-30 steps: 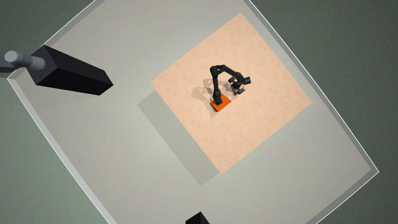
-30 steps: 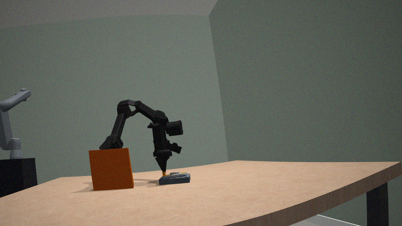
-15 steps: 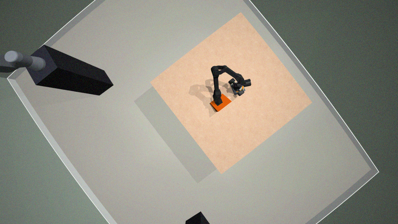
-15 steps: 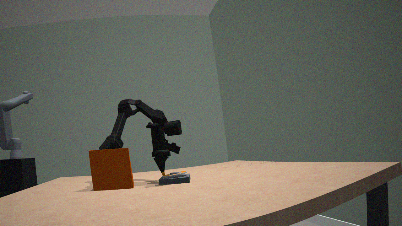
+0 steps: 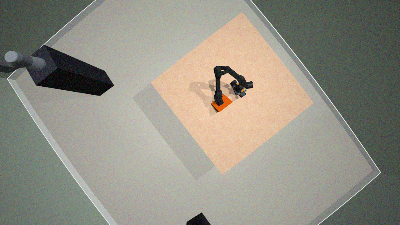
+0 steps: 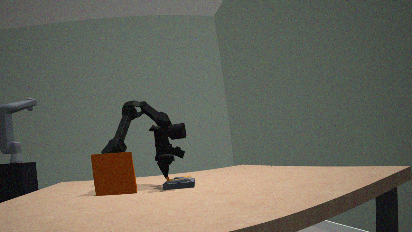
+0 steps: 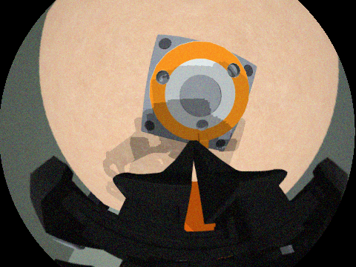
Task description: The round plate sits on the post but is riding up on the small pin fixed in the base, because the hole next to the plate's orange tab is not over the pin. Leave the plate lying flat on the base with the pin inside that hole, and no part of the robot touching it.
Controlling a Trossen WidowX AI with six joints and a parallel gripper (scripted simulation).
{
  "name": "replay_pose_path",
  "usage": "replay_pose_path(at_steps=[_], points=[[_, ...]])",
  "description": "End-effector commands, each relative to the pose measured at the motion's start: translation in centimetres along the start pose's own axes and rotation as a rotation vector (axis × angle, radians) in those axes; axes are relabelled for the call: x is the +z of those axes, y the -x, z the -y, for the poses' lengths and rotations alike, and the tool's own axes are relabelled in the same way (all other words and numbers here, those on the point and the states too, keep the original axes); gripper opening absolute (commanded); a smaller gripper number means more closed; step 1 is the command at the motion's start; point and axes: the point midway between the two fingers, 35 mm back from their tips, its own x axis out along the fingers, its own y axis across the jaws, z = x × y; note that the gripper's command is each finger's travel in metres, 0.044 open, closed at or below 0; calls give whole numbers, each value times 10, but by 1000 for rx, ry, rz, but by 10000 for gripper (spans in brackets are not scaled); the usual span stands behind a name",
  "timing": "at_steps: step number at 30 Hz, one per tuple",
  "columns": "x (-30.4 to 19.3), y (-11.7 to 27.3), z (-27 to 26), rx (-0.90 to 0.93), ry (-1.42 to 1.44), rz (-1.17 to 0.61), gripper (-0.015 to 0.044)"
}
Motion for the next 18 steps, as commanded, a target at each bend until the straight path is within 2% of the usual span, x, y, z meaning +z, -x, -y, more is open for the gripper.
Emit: replay_pose_path(at_steps=[1,18], points=[[-1,-1,7,-5,0,-8,0],[4,0,28,-6,1,-7,0]])
